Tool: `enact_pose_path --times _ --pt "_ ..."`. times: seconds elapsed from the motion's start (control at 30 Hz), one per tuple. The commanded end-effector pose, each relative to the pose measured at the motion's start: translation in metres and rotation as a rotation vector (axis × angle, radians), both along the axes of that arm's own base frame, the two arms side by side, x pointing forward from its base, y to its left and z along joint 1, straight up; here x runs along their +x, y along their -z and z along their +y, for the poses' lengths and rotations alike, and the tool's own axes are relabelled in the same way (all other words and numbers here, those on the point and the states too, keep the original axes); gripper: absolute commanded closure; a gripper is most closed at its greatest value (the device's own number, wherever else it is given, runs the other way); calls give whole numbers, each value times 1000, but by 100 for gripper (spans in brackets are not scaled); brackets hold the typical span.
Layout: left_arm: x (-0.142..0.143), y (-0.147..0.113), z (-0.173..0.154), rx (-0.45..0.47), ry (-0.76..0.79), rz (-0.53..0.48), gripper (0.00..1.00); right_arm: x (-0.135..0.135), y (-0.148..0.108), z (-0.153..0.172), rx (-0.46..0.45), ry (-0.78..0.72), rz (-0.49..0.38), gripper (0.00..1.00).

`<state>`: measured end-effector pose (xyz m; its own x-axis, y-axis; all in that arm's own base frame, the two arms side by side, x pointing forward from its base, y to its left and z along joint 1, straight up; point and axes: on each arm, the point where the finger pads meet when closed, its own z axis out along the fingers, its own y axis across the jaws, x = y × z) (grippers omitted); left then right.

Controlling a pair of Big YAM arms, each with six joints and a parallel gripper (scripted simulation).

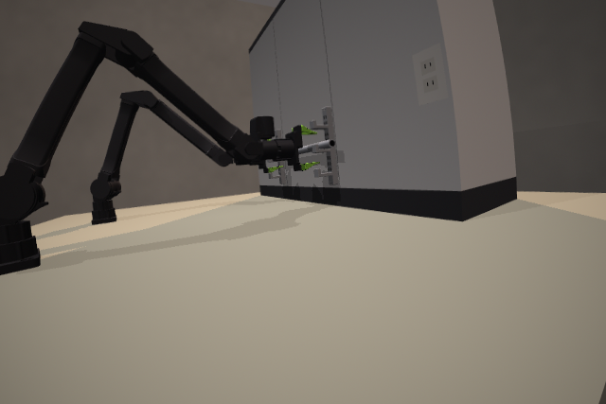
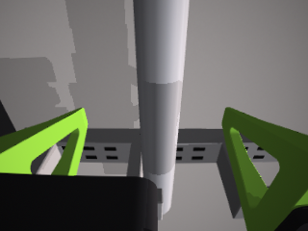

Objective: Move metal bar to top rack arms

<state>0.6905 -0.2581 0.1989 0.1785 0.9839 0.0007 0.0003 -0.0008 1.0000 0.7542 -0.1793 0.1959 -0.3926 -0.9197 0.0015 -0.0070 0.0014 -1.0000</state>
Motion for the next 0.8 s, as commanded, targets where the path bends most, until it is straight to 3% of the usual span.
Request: enact_pose_path --times 0.0,0.33,0.77 --pt "17 -19 0 -21 -6 -32 0 16 -52 -12 -15 9 -83 0" --pt "17 -19 0 -21 -6 -33 0 15 -56 -11 -15 9 -86 0" --pt "17 -19 0 -22 -6 -33 29 14 -56 -11 -16 9 -89 29"
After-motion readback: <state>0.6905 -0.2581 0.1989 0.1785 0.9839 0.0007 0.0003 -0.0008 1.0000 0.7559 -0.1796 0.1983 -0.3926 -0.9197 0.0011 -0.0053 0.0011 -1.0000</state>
